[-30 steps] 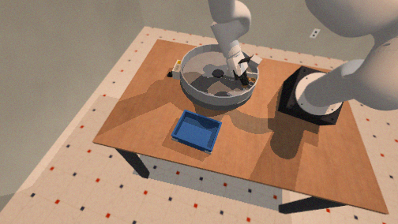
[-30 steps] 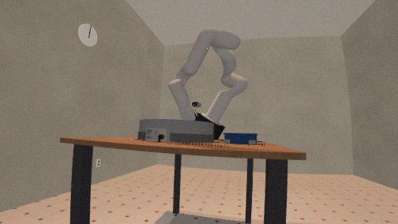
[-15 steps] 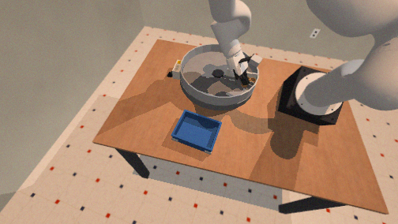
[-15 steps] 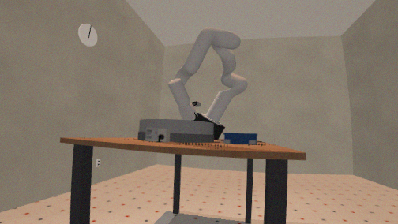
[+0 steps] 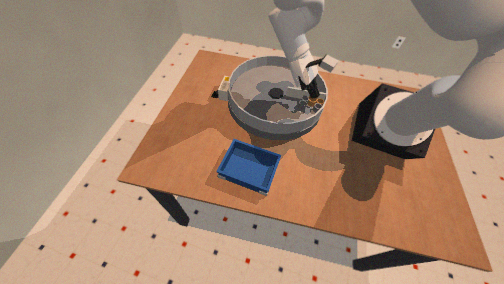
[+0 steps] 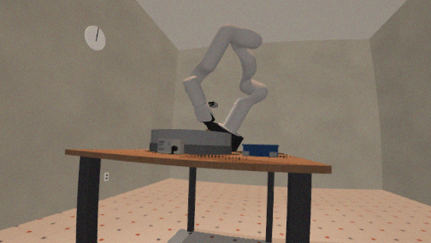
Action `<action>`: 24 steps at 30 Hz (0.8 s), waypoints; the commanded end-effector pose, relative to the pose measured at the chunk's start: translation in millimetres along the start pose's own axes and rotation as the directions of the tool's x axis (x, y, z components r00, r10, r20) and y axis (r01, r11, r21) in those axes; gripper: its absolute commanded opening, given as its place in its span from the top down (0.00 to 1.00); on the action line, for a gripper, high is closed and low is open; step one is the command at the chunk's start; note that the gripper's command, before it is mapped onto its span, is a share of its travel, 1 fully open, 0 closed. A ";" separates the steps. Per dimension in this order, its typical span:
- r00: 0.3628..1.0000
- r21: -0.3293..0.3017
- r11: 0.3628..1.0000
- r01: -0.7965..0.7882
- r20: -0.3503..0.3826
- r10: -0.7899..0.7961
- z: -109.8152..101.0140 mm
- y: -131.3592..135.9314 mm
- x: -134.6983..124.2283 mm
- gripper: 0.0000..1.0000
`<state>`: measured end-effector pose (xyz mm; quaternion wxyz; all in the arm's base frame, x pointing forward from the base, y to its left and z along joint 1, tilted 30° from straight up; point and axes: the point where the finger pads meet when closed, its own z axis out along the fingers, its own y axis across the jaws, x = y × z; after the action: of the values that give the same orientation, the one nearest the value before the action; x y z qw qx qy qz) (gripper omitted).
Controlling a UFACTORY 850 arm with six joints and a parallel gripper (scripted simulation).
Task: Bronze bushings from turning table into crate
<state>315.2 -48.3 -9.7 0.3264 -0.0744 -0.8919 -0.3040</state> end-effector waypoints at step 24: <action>1.000 -0.001 1.000 0.000 -0.001 0.000 -19.9 1.0 16.2 1.00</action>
<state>312.9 -60.2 12.5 0.3273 -0.0743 -0.8914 -0.3047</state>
